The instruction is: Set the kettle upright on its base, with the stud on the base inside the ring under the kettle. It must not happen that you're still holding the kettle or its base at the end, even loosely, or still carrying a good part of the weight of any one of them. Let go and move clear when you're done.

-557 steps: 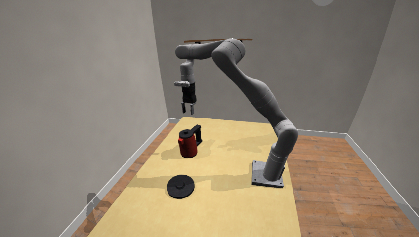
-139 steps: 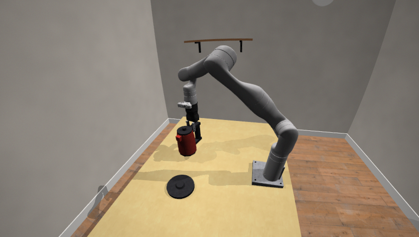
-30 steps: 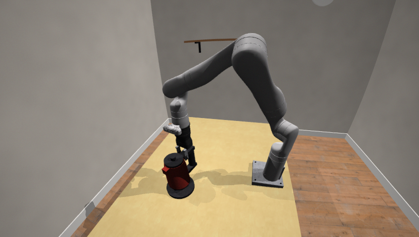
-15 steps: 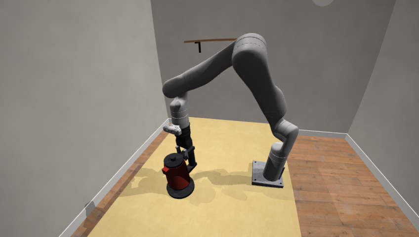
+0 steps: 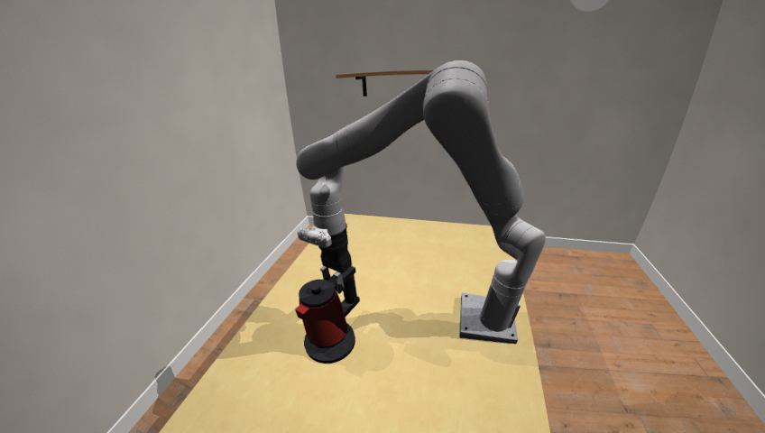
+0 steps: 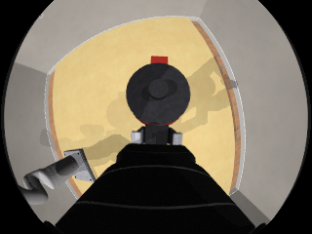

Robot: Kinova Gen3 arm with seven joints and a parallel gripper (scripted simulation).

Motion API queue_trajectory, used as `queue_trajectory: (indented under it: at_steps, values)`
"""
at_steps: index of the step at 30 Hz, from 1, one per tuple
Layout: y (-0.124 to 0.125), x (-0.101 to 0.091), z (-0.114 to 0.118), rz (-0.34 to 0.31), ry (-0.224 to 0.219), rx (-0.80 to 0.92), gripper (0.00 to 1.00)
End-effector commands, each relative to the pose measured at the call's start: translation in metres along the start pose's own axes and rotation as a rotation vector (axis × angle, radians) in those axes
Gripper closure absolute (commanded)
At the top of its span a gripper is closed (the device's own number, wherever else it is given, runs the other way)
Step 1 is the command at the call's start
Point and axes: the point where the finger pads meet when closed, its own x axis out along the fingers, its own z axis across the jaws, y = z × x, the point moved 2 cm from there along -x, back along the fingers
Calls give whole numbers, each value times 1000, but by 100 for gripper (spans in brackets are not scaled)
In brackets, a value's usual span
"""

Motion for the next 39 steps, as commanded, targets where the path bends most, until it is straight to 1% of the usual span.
queue_trajectory:
  at_steps: [1,32,39]
  values:
    - [0,-1,0,1,-2,0,100]
    - [0,-1,0,1,-2,0,100]
    - [0,8,0,1,-2,0,100]
